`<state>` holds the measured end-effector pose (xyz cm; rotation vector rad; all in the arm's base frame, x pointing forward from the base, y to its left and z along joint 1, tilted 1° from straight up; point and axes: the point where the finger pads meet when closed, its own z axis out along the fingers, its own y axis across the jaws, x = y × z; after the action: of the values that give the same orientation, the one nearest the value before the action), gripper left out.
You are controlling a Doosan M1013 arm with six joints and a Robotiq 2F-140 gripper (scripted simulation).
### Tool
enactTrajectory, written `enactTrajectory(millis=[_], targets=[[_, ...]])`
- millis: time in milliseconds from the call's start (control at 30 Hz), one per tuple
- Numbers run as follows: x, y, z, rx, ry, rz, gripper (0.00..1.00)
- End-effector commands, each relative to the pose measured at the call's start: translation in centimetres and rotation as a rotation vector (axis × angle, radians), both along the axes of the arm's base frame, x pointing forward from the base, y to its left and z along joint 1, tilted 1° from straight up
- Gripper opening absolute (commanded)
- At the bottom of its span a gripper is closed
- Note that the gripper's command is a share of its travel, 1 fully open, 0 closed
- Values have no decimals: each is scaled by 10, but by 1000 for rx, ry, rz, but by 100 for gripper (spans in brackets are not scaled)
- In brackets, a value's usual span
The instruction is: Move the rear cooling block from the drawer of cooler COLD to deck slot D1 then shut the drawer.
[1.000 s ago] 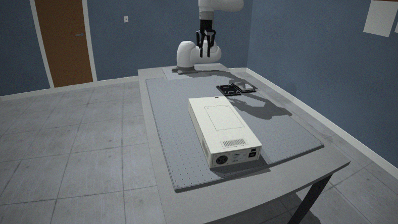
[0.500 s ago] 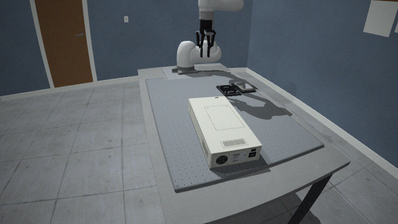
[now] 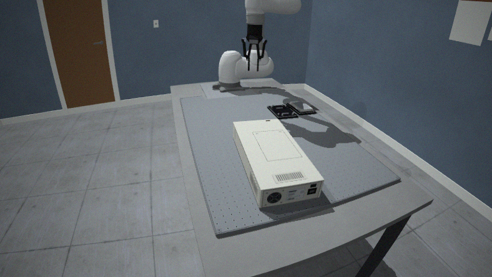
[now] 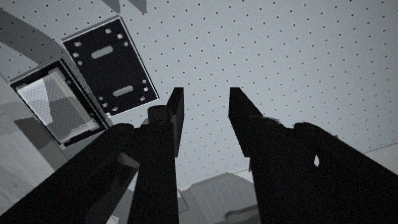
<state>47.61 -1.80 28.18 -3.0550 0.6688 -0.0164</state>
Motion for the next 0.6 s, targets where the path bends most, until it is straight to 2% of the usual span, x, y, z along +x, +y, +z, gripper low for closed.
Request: enactTrajectory(millis=[0,567], targets=[[0,0,1,-1,0,-81,34],[0,0,1,5,4,-481,34]])
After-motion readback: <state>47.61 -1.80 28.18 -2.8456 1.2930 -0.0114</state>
